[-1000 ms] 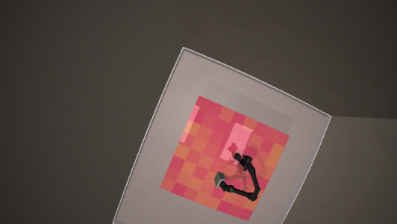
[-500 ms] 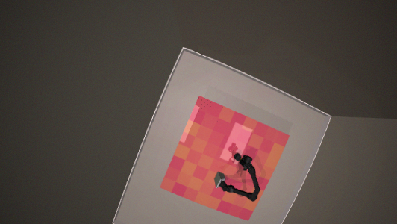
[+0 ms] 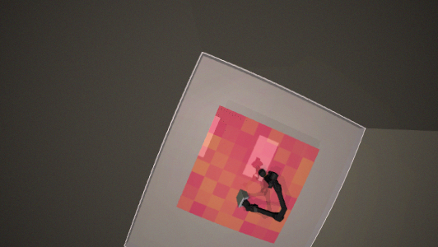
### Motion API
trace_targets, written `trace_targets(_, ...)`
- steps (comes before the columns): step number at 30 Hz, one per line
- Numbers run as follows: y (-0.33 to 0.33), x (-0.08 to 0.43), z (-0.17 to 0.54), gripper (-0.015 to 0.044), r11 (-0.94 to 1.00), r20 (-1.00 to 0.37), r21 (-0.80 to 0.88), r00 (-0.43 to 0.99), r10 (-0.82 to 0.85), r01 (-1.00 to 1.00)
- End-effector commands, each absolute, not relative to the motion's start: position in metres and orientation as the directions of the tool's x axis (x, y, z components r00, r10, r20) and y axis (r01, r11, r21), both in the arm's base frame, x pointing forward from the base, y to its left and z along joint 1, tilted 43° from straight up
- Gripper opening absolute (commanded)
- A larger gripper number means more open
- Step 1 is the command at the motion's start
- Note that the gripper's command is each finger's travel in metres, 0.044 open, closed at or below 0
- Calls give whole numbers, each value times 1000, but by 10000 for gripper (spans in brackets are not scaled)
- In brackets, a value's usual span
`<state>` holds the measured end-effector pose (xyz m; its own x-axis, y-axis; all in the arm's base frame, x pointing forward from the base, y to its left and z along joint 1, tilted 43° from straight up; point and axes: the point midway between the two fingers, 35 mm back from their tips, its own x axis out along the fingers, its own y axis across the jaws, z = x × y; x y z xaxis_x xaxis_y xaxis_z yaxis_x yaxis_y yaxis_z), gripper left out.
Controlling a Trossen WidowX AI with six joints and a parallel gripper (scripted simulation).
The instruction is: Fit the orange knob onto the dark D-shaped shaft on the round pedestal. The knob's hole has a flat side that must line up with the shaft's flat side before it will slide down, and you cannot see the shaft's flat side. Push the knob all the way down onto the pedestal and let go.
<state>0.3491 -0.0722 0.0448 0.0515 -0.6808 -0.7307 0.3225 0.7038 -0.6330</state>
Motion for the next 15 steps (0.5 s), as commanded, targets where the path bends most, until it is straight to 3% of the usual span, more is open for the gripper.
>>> trace_targets(1, -74, 348, 42, 0, 703, -728, -636, 54, -683, 319)
trace_targets(15, -81, 349, 36, 0, 703, -731, -632, 52, -681, 327)
